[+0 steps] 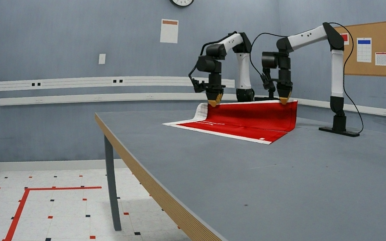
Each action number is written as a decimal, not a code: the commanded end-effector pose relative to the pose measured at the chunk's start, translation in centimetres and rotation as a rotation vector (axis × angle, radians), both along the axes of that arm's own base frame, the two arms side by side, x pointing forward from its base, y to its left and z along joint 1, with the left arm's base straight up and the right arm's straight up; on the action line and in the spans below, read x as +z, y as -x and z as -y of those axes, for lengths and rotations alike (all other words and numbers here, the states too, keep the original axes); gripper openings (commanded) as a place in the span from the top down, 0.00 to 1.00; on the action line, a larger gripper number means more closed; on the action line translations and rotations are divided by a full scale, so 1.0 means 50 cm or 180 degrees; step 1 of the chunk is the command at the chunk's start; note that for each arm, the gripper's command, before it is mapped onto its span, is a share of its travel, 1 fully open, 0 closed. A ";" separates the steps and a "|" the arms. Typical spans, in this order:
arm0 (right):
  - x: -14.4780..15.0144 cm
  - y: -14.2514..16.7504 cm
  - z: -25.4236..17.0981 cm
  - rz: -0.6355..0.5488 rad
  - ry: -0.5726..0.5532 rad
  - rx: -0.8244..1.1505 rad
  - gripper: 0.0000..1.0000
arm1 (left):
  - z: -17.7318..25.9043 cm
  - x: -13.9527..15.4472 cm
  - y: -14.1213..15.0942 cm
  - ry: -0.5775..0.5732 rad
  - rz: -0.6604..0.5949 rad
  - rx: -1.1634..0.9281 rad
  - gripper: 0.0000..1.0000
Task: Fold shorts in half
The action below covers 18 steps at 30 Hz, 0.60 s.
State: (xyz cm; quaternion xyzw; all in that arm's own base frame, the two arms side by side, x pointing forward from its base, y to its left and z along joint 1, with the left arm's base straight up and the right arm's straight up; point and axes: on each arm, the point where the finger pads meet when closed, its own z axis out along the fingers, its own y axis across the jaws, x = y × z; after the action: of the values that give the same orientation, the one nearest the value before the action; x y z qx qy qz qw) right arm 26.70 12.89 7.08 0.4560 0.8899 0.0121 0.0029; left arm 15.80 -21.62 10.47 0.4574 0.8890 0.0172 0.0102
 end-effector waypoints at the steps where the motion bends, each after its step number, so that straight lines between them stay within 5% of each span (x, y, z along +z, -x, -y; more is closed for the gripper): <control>1: 0.029 -0.023 0.004 0.0040 0.0094 -0.0093 1.00 | -0.012 0.049 -0.012 0.0023 -0.0048 -0.0215 1.00; 6: 0.056 -0.029 0.003 0.0226 0.0005 -0.0093 1.00 | -0.019 0.052 -0.026 -0.0018 -0.0144 -0.0255 1.00; 9: 0.020 -0.001 0.012 0.0103 0.0064 -0.0070 1.00 | -0.026 0.067 -0.049 0.0011 -0.0083 -0.0169 1.00; 18: 0.060 -0.054 -0.017 0.0130 0.0056 -0.0141 1.00 | -0.017 0.067 -0.046 0.0044 -0.0031 -0.0161 1.00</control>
State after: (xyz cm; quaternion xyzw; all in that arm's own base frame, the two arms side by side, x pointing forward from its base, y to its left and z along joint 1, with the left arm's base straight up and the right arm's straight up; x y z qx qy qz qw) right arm 28.00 13.64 8.52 0.4645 0.8855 0.0113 0.0050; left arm 17.94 -20.58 12.92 0.4704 0.8824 0.0060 0.0074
